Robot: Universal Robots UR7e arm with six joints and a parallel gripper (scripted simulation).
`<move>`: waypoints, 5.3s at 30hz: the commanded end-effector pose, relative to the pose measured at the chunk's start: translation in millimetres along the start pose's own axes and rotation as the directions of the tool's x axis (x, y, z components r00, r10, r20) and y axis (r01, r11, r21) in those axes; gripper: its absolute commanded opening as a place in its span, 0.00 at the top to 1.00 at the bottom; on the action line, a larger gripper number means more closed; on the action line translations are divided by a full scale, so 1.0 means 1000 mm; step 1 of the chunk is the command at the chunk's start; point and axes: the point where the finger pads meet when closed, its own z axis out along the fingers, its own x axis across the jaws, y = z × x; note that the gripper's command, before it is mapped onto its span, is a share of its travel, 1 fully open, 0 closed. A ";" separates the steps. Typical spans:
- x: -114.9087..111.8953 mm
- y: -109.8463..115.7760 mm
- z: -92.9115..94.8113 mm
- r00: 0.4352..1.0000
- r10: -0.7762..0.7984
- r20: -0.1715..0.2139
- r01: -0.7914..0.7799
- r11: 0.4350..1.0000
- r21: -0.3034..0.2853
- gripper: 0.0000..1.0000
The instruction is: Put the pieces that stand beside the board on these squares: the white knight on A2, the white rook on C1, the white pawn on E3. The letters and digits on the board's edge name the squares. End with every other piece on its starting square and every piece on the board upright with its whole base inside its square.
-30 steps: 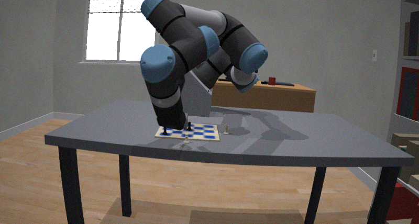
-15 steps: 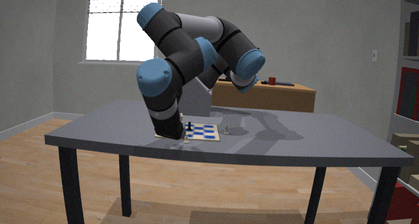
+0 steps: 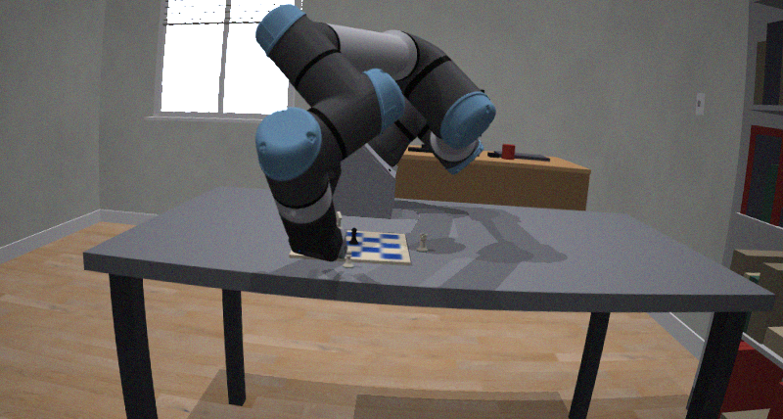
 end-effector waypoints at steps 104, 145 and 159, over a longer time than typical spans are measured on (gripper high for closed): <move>-0.059 -0.102 -0.073 0.989 0.124 -0.076 -0.134 0.980 -0.145 0.00; -0.123 -0.227 0.016 0.856 0.373 -0.359 -0.500 0.776 -0.386 0.00; -0.117 -0.258 0.072 0.782 0.418 -0.462 -0.608 0.675 -0.418 0.00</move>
